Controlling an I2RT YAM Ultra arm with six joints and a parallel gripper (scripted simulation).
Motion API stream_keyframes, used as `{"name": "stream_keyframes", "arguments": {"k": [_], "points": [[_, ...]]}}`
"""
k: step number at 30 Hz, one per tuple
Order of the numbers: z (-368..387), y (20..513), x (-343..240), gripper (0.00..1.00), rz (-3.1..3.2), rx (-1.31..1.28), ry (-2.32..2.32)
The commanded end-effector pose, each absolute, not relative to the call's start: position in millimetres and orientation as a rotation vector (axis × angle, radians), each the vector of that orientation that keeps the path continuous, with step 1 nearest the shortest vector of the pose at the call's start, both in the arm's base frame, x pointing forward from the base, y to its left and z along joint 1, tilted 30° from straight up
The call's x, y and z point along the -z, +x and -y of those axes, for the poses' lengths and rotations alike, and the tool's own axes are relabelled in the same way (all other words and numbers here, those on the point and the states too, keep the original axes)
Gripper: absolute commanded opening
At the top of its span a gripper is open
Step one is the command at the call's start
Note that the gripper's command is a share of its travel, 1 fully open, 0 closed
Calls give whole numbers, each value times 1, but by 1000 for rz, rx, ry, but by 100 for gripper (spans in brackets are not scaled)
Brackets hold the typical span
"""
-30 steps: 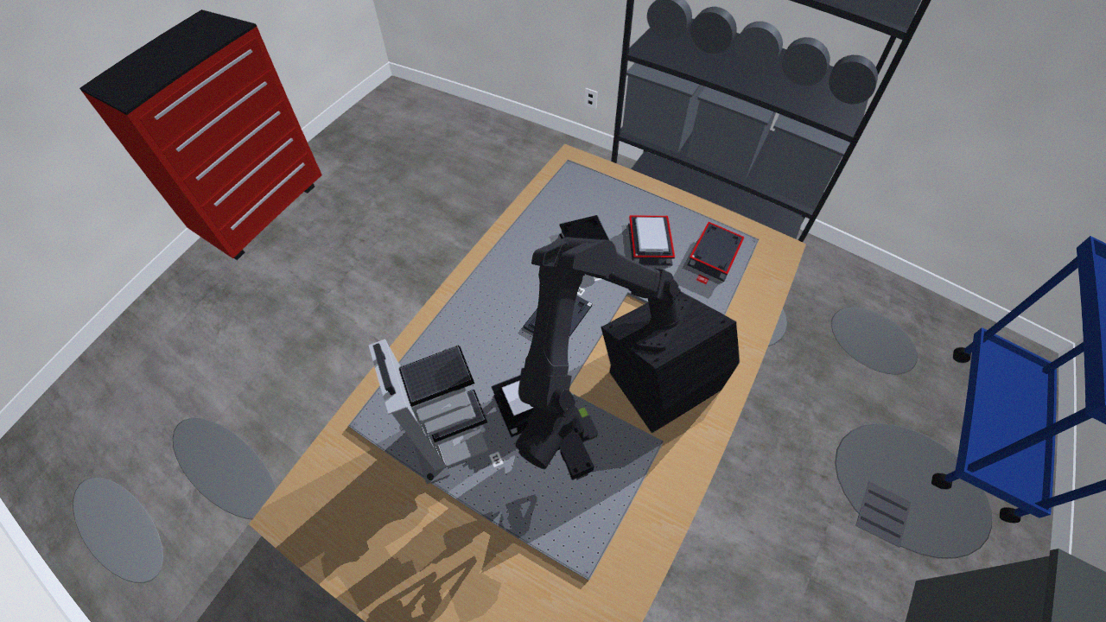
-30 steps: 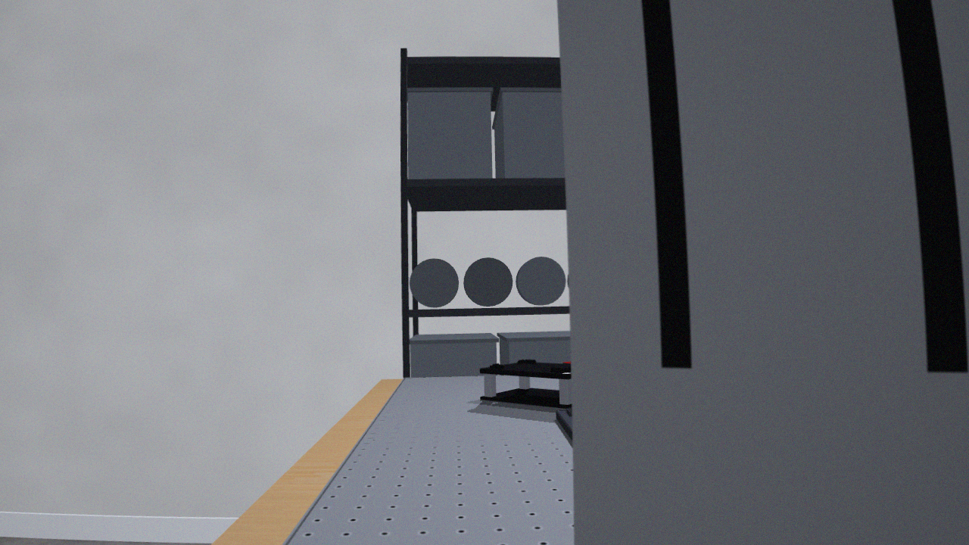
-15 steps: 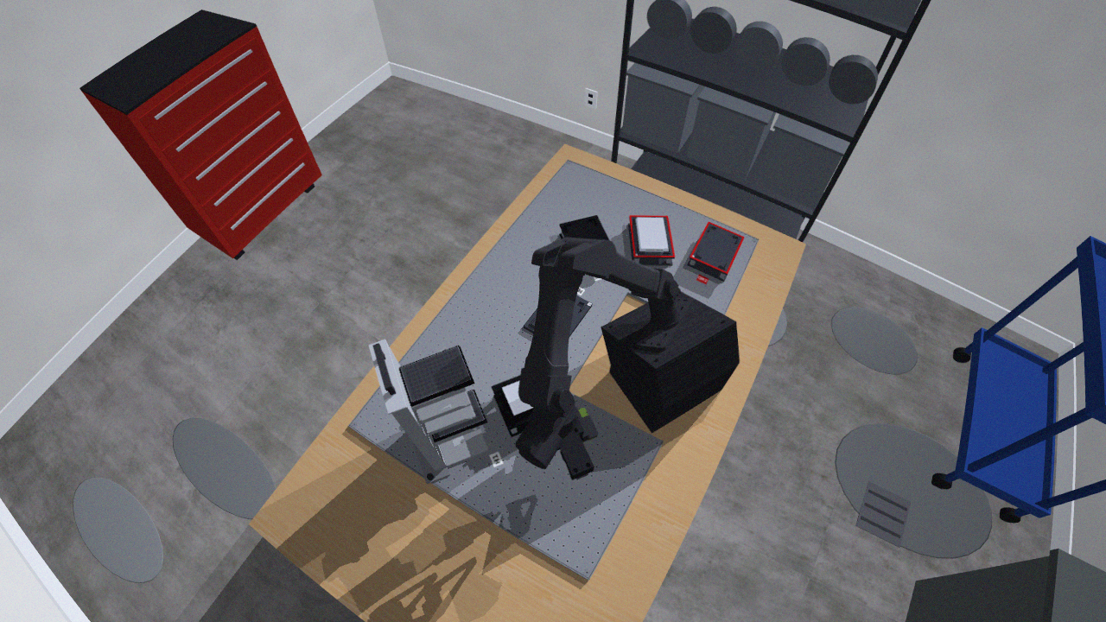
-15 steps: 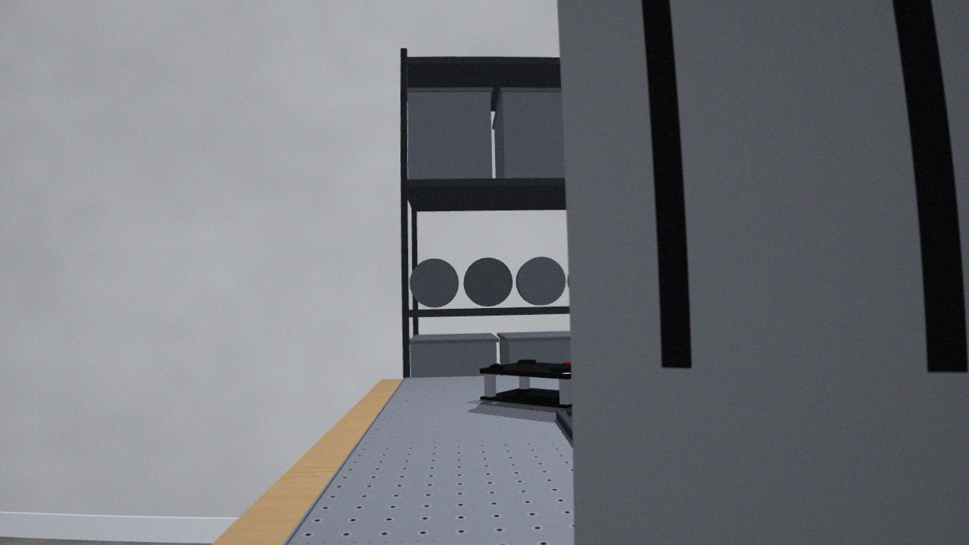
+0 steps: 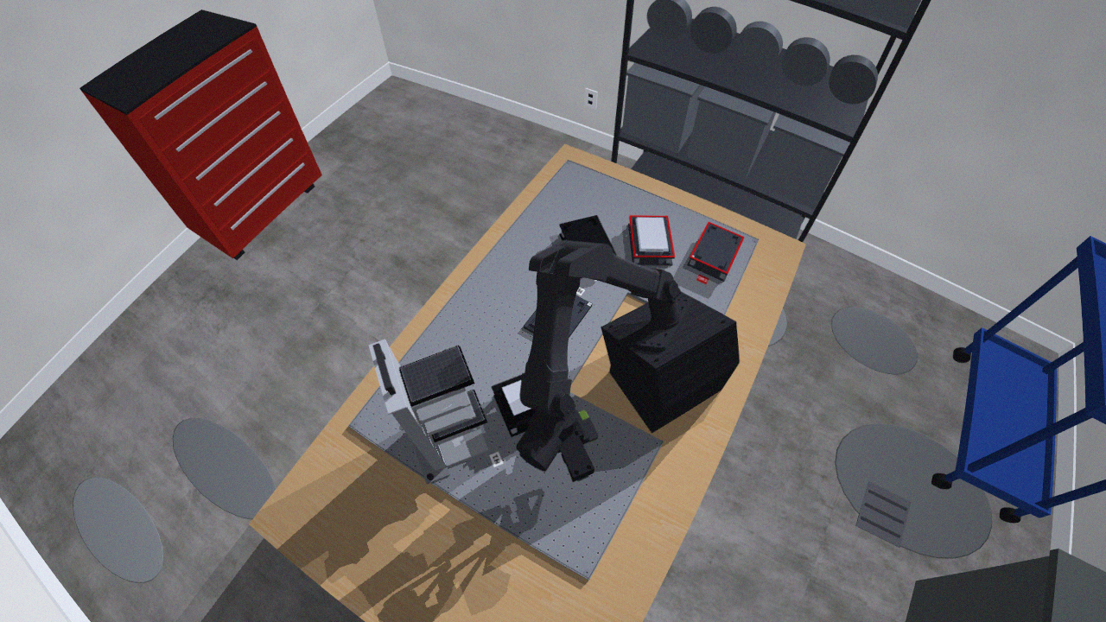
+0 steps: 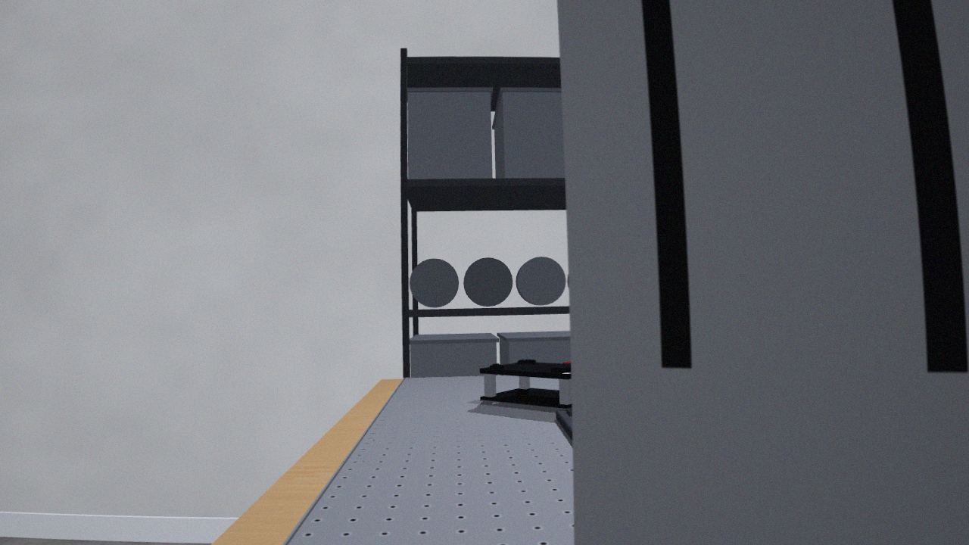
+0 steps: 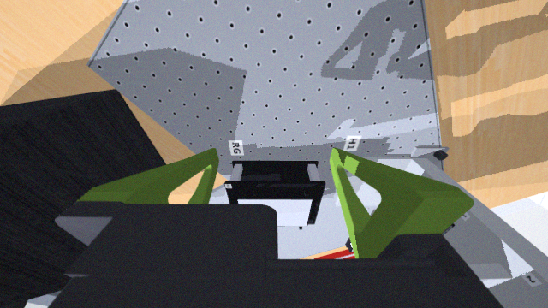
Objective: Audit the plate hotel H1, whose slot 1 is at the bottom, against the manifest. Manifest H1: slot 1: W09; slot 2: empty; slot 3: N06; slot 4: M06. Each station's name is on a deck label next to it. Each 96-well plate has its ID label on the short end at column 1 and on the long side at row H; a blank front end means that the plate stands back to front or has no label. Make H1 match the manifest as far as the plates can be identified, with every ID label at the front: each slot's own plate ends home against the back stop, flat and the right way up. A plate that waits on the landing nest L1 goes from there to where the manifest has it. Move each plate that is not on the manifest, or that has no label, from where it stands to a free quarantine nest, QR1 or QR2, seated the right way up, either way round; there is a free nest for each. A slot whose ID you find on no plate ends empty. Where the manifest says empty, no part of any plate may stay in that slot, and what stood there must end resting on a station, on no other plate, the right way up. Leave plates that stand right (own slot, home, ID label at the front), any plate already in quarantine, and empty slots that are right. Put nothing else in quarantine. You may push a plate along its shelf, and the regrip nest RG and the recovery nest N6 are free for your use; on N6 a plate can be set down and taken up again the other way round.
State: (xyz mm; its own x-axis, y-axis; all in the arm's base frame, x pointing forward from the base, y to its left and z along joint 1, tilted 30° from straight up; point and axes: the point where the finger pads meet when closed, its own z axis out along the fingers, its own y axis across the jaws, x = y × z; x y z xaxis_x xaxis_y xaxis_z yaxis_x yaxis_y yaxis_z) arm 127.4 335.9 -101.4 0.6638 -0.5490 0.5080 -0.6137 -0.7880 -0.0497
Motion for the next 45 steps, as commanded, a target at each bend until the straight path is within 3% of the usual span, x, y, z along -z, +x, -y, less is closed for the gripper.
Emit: {"name": "stream_keyframes", "arguments": {"k": [1,19,45], "points": [[-333,131,111,100,959,-780,2750],[-325,137,134,100,940,-778,2753],[-335,140,125,100,969,-777,2772]]}}
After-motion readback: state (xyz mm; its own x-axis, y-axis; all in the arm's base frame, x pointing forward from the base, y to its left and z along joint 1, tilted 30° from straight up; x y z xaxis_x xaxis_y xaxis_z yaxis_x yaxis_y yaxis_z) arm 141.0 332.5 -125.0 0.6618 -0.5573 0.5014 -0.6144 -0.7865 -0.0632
